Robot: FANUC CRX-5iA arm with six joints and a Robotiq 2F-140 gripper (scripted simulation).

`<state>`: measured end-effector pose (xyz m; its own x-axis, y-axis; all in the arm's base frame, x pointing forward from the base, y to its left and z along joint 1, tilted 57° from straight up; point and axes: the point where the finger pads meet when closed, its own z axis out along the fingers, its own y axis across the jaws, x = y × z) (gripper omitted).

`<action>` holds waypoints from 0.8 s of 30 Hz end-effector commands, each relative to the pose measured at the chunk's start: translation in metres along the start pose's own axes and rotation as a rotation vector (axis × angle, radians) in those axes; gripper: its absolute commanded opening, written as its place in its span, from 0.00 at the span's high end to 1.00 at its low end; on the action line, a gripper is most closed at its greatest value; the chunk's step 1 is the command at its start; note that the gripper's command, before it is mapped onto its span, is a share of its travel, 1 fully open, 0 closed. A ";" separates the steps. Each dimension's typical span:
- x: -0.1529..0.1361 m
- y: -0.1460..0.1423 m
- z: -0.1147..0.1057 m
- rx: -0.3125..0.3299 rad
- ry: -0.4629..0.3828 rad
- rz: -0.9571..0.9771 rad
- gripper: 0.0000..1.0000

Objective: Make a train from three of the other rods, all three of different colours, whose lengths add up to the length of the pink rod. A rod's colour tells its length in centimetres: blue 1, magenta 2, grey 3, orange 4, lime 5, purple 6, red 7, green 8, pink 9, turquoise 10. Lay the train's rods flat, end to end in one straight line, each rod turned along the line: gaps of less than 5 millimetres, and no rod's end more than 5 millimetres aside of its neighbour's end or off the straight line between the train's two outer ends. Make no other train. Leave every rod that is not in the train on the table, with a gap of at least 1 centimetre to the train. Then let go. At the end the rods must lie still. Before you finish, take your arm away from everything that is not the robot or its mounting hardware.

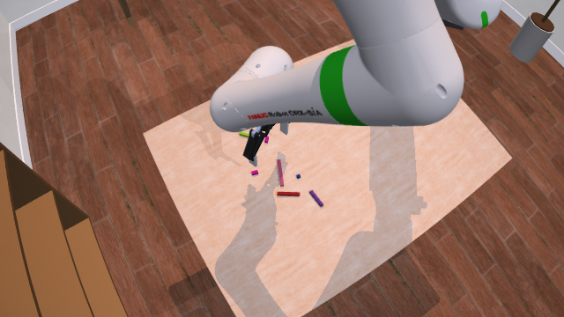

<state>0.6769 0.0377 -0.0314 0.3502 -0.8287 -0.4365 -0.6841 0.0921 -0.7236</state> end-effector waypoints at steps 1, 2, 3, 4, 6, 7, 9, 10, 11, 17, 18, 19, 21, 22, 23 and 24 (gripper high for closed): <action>0.013 0.004 0.000 -0.014 -0.001 0.139 0.00; 0.013 0.004 0.000 -0.014 -0.001 0.139 0.00; 0.021 0.008 0.000 -0.013 -0.001 0.222 0.00; 0.023 0.008 0.000 -0.013 -0.001 0.246 0.00; 0.028 0.010 0.000 -0.013 -0.001 0.296 0.00; 0.030 0.011 -0.001 -0.013 -0.001 0.324 0.00; 0.033 0.013 -0.001 -0.013 -0.001 0.351 0.00; 0.033 0.013 -0.001 -0.013 -0.001 0.351 0.00; 0.033 0.013 -0.001 -0.013 -0.001 0.351 0.00; 0.033 0.013 -0.001 -0.013 -0.001 0.351 0.00; 0.033 0.013 -0.001 -0.013 -0.001 0.351 0.00; 0.033 0.013 -0.001 -0.013 -0.001 0.351 0.00; 0.033 0.013 -0.001 -0.013 -0.001 0.351 0.00; 0.033 0.013 -0.001 -0.013 -0.001 0.351 0.00; 0.033 0.013 -0.001 -0.013 -0.001 0.351 0.00; 0.033 0.013 -0.001 -0.013 -0.001 0.351 0.00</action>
<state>0.6794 0.0115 -0.0544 0.0935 -0.7474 -0.6577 -0.7706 0.3640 -0.5231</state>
